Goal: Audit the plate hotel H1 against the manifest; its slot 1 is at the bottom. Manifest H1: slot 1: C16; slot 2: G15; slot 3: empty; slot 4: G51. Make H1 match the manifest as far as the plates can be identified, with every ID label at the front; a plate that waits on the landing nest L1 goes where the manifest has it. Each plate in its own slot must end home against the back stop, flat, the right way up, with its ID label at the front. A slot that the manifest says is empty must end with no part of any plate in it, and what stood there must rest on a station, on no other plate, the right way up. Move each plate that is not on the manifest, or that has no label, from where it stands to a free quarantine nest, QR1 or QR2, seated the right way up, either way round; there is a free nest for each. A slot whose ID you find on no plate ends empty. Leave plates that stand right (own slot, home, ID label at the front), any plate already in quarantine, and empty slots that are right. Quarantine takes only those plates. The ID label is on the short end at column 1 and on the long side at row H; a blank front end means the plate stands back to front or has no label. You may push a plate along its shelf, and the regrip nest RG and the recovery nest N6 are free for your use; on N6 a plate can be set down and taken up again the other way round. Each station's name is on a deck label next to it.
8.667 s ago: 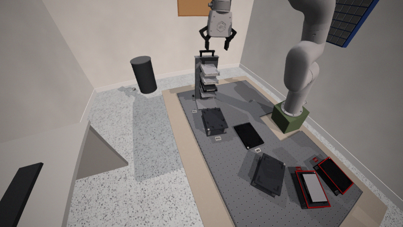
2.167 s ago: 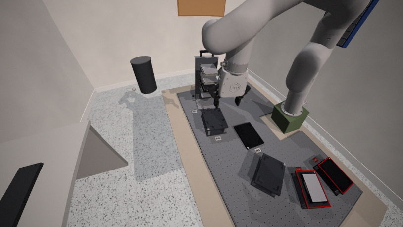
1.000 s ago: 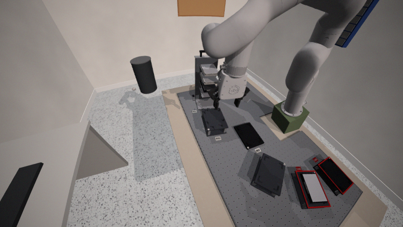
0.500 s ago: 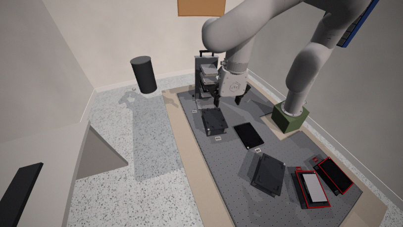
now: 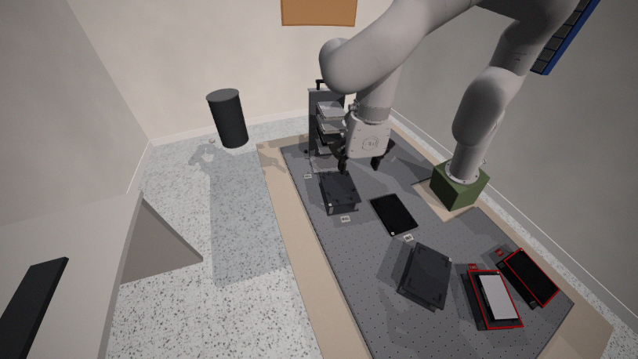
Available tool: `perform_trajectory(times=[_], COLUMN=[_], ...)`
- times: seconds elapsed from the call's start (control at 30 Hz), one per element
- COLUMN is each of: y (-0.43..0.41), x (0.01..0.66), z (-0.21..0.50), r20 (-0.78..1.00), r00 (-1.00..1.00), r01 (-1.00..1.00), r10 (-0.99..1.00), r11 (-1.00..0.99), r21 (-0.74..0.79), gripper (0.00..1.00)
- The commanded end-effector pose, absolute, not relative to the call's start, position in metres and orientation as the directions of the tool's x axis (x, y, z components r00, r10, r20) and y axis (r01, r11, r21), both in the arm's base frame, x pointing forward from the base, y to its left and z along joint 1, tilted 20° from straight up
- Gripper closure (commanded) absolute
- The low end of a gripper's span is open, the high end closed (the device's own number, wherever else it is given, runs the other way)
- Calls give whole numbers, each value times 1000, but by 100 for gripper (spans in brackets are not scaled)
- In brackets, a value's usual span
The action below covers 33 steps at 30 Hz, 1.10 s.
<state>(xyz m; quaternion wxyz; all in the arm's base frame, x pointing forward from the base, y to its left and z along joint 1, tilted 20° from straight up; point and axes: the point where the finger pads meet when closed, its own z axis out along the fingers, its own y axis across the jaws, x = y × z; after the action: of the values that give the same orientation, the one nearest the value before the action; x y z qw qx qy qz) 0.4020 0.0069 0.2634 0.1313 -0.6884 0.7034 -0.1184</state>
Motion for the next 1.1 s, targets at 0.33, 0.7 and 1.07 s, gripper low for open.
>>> perform_trajectory(times=[0.33, 0.7, 1.07], y=[7, 7, 7], x=[410, 417, 422], z=[243, 226, 212], r20=[-20, -20, -20], r00=[-18, -18, -18], r01=[-937, -937, -937], r10=[-1000, -1000, -1000], r11=[24, 24, 24], r21=[-348, -348, -348], gripper=[0, 0, 0])
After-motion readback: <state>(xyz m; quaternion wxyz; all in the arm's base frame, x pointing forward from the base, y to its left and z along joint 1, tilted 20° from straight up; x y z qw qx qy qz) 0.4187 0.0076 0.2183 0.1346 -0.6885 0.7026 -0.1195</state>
